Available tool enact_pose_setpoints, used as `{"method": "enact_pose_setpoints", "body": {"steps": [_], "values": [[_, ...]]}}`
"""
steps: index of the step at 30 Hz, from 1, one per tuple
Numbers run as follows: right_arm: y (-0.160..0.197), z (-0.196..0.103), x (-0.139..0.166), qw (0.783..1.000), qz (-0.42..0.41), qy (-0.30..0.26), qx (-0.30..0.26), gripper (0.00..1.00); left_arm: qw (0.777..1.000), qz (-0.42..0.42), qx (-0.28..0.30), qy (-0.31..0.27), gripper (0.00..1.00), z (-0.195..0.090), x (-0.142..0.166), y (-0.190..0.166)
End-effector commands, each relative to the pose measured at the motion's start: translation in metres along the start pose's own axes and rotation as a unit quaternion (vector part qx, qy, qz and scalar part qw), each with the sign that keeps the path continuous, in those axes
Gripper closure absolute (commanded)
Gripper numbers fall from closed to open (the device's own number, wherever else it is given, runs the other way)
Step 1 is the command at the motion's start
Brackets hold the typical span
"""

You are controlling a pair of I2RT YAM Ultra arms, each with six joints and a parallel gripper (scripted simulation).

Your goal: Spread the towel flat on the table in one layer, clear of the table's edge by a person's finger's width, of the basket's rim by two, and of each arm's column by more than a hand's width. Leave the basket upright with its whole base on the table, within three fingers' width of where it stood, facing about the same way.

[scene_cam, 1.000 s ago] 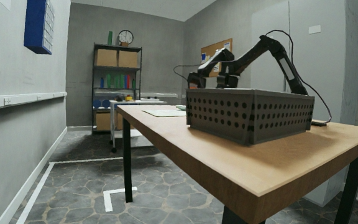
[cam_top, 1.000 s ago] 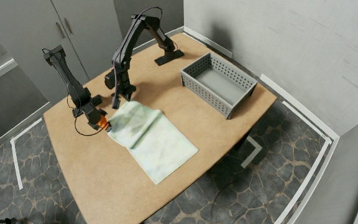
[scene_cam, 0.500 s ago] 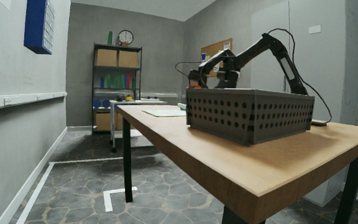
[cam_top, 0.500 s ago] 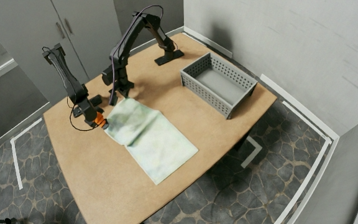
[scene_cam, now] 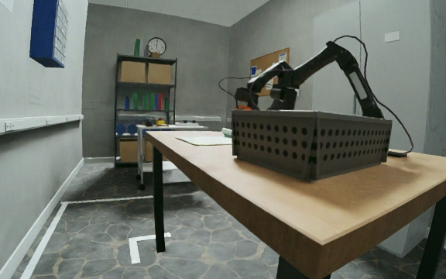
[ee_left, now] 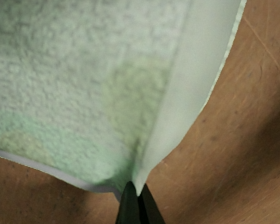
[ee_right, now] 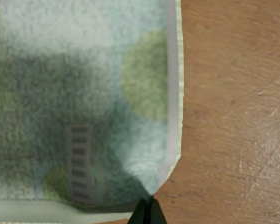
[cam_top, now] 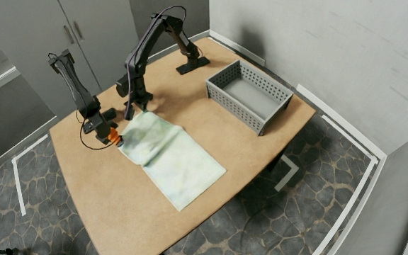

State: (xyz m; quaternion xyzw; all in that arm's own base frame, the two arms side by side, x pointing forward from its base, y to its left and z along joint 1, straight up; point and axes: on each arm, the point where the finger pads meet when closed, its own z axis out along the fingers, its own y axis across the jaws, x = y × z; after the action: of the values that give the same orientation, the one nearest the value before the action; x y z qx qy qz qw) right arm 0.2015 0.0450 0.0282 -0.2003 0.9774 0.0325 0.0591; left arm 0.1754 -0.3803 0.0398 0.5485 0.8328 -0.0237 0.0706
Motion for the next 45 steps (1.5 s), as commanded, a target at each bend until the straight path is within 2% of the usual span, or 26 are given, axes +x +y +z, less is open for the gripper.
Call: {"method": "enact_pose_setpoints", "body": {"steps": [1, 2, 3, 5, 6, 16, 17, 19, 20, 22, 23, 25, 26, 30, 31, 33, 34, 36, 37, 39, 40, 42, 43, 45], "values": [[-0.005, -0.012, -0.012, 1.000, 0.002, -0.025, 0.009, 1.00, 1.000, -0.001, 0.001, -0.004, 1.00, -0.005, -0.003, 0.000], [-0.005, -0.012, -0.012, 1.000, 0.002, -0.025, 0.009, 1.00, 1.000, -0.001, 0.001, -0.004, 1.00, -0.005, -0.003, 0.000], [0.001, -0.017, -0.010, 1.000, -0.002, -0.022, 0.007, 1.00, 1.000, -0.005, 0.003, 0.008, 1.00, 0.012, 0.005, 0.003], [0.001, -0.017, -0.010, 1.000, -0.002, -0.022, 0.007, 1.00, 1.000, -0.005, 0.002, 0.008, 1.00, 0.012, 0.005, 0.003], [0.001, -0.020, -0.013, 1.000, -0.001, -0.024, 0.009, 1.00, 1.000, -0.003, 0.003, -0.006, 1.00, -0.006, 0.003, 0.007], [0.006, -0.035, -0.025, 0.999, 0.001, -0.032, 0.007, 1.00, 1.000, -0.004, 0.002, -0.007, 1.00, -0.021, 0.008, 0.017], [0.008, -0.046, -0.032, 0.999, 0.002, -0.038, 0.011, 1.00, 1.000, -0.005, 0.004, -0.015, 1.00, -0.033, 0.008, 0.023], [0.009, -0.046, -0.032, 0.999, 0.002, -0.038, 0.008, 1.00, 1.000, -0.005, 0.002, -0.016, 1.00, -0.034, 0.007, 0.024], [0.012, -0.057, -0.042, 0.999, 0.003, -0.044, 0.011, 1.00, 0.999, -0.008, 0.002, -0.041, 1.00, -0.056, -0.003, 0.033], [0.012, -0.057, -0.042, 0.999, 0.003, -0.044, 0.010, 1.00, 0.999, -0.008, 0.002, -0.041, 1.00, -0.056, -0.003, 0.033], [0.015, -0.064, -0.051, 0.999, 0.005, -0.035, 0.010, 1.00, 0.999, -0.010, 0.001, -0.048, 1.00, -0.071, -0.001, 0.043], [0.015, -0.064, -0.051, 0.999, 0.005, -0.035, 0.010, 1.00, 0.999, -0.010, 0.001, -0.048, 1.00, -0.071, -0.001, 0.043], [0.019, -0.079, -0.063, 0.999, 0.005, -0.044, 0.011, 1.00, 0.998, -0.014, 0.000, -0.056, 1.00, -0.087, 0.001, 0.054], [0.019, -0.079, -0.063, 0.999, 0.005, -0.044, 0.011, 1.00, 0.998, -0.010, 0.001, -0.055, 1.00, -0.087, 0.000, 0.050], [0.024, -0.095, -0.076, 0.999, 0.005, -0.053, 0.011, 1.00, 0.998, -0.020, -0.002, -0.065, 1.00, -0.105, 0.003, 0.065], [0.024, -0.095, -0.076, 0.999, 0.005, -0.053, 0.011, 1.00, 0.998, -0.020, -0.002, -0.065, 1.00, -0.105, 0.003, 0.065], [0.029, -0.112, -0.090, 0.998, 0.004, -0.063, 0.012, 1.00, 0.997, -0.027, -0.005, -0.075, 1.00, -0.125, 0.005, 0.078], [0.029, -0.112, -0.090, 0.998, 0.004, -0.063, 0.012, 1.00, 0.997, -0.027, -0.005, -0.075, 1.00, -0.125, 0.005, 0.078], [0.034, -0.130, -0.105, 0.997, 0.003, -0.073, 0.012, 1.00, 0.996, -0.035, -0.008, -0.085, 1.00, -0.145, 0.008, 0.091], [0.034, -0.130, -0.105, 0.997, 0.003, -0.073, 0.012, 1.00, 0.996, -0.035, -0.008, -0.085, 1.00, -0.145, 0.008, 0.091], [0.039, -0.149, -0.121, 0.996, 0.001, -0.084, 0.012, 1.00, 0.994, -0.045, -0.012, -0.095, 1.00, -0.166, 0.010, 0.104], [0.039, -0.149, -0.121, 0.996, 0.001, -0.084, 0.012, 1.00, 0.994, -0.045, -0.012, -0.095, 1.00, -0.166, 0.011, 0.104], [0.045, -0.168, -0.137, 0.995, -0.002, -0.095, 0.012, 1.00, 0.993, -0.058, -0.016, -0.102, 1.00, -0.185, 0.013, 0.118], [0.045, -0.168, -0.137, 0.995, -0.002, -0.095, 0.012, 1.00, 0.994, -0.058, -0.012, -0.088, 1.00, -0.174, 0.012, 0.119]]}}
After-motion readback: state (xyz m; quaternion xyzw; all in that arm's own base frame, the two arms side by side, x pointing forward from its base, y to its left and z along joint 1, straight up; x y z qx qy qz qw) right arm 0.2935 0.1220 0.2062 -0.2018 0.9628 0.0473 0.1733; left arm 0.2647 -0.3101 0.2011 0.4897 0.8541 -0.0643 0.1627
